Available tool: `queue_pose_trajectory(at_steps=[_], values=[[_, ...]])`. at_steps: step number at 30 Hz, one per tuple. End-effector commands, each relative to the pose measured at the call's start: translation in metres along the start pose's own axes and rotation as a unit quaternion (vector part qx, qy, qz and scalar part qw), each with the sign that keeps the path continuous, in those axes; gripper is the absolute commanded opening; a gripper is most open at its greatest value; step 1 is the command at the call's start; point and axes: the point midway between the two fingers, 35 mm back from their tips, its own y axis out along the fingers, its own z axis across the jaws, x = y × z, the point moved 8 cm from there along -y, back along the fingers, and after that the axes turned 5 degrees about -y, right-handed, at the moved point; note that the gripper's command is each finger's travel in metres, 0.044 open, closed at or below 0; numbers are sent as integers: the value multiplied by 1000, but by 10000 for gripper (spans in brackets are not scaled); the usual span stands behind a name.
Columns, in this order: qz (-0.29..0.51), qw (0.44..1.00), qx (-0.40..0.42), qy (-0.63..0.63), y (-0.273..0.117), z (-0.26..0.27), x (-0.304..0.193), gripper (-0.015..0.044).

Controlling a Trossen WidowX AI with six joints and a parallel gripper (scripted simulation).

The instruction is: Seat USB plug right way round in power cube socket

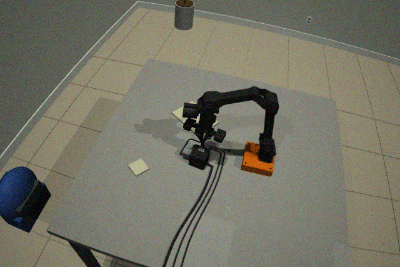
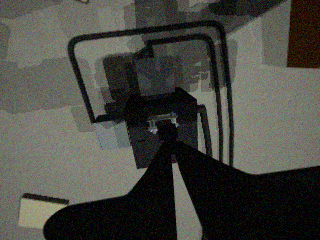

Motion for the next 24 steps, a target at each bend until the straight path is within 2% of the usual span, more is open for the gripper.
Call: queue_pose_trajectory(at_steps=[1,24], values=[[3,1000,1,-3,0,0,0,0],[12,1000,2,-3,3,0,0,0]])
